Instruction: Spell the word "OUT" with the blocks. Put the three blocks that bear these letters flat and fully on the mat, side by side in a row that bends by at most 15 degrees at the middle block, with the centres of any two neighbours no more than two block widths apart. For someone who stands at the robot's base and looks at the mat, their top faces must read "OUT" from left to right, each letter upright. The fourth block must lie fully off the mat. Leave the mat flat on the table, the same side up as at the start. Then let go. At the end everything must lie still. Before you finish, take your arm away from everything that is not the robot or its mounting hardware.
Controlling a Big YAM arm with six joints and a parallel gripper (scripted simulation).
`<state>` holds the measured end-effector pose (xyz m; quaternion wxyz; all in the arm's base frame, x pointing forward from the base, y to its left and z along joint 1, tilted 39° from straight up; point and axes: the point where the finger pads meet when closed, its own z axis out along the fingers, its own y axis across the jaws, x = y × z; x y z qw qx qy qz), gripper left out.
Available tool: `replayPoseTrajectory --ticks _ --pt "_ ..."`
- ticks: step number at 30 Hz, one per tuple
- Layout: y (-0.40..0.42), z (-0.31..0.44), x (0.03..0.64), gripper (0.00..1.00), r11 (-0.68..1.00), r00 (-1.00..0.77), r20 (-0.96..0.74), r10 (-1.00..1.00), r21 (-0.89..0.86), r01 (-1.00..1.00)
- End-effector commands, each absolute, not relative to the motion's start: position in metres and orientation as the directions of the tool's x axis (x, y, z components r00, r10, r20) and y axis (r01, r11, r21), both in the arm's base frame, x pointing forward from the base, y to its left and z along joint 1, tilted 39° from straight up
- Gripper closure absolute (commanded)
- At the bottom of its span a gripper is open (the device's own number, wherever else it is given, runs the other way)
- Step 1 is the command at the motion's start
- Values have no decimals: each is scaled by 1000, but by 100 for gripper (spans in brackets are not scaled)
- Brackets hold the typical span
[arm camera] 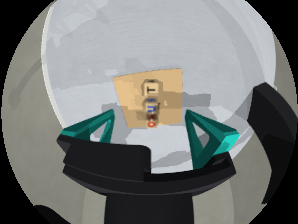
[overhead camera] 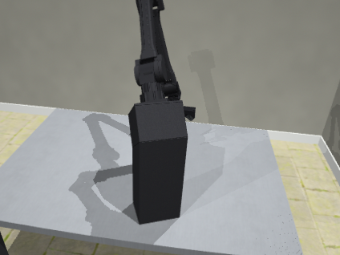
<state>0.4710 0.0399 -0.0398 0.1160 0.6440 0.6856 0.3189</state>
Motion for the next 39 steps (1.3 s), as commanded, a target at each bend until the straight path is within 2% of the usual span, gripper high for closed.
replayPoseTrajectory --ticks 1,26,39 --pt "30 -34 468 0 -37 -135 246 960 589 807" --pt "4 42 419 0 -36 -139 242 960 599 800" --pt "6 36 415 0 -32 -139 246 959 584 811"
